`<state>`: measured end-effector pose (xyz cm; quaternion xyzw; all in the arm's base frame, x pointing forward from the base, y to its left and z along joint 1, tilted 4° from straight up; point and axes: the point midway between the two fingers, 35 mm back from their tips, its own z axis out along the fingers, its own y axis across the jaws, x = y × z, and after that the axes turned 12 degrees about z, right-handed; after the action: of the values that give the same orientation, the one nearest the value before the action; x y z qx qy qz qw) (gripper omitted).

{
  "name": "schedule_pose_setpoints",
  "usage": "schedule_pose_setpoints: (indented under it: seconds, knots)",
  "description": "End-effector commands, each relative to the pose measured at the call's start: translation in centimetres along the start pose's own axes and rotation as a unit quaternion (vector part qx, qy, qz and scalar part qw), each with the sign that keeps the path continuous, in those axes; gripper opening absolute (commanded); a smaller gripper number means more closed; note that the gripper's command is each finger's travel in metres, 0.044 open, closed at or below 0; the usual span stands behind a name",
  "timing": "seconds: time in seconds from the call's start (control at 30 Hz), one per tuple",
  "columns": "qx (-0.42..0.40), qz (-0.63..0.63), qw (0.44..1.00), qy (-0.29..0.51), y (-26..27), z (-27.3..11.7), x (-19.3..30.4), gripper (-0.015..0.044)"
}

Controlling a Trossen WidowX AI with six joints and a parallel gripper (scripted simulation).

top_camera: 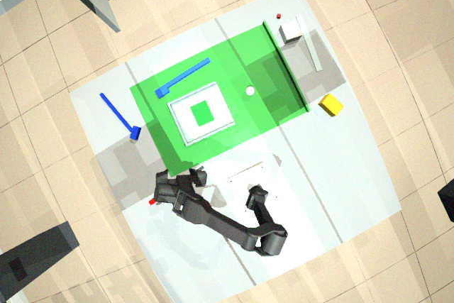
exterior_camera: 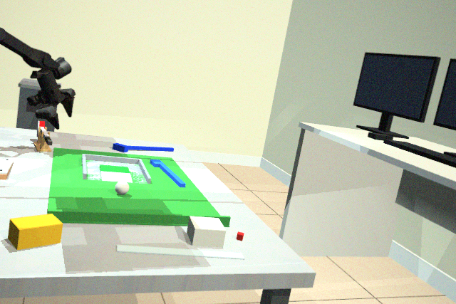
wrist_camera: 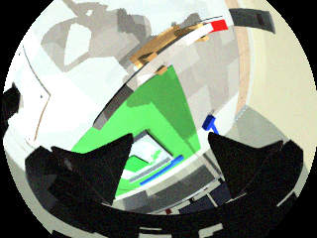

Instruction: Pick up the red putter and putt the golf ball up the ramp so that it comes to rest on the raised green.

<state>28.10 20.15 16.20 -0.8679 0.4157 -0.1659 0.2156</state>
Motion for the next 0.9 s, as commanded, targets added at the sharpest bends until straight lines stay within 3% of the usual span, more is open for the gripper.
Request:
schedule_pose_setpoints:
  seconds: [0.0,0.67,0.87]
  knots:
    - [-0.216,0.436,0.867,-0.104,6.3,-0.2,1.2,0.044]
    - [-0.216,0.436,0.867,-0.104,6.2,-0.2,0.9,0.044]
    - [-0.216,0.436,0.867,-0.104,7.0,1.5,0.6,0.044]
